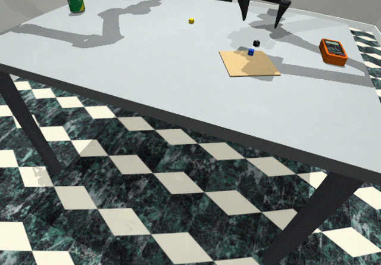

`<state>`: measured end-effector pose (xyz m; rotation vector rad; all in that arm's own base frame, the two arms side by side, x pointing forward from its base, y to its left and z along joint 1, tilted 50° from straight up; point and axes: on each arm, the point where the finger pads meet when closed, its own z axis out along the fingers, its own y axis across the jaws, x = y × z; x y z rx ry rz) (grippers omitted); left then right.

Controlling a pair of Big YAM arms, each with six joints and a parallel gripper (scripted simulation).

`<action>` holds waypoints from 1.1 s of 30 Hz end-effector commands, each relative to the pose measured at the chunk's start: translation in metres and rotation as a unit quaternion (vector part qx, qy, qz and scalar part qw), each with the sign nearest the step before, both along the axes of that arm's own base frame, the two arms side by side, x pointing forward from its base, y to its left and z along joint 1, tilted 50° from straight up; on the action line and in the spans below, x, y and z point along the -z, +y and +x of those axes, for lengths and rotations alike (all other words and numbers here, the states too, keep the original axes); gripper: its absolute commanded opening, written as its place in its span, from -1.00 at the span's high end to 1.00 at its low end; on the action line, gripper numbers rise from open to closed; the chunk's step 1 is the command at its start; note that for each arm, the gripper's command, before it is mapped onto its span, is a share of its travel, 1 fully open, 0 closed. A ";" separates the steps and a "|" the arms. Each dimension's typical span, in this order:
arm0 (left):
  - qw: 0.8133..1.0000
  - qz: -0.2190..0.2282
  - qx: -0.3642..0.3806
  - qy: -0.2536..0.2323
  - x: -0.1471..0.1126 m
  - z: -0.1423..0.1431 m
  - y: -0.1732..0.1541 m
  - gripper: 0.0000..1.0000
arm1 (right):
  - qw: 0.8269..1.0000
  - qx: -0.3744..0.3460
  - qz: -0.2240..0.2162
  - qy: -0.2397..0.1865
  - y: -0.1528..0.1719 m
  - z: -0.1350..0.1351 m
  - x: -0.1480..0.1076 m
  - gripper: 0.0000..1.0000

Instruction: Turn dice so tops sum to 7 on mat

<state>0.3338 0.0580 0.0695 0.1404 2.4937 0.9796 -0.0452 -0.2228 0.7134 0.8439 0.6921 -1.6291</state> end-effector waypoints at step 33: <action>0.904 -0.187 -0.280 -0.263 0.017 -0.025 0.013 -1.00 | 0.999 0.004 -0.031 0.003 0.027 0.001 -0.032 -1.00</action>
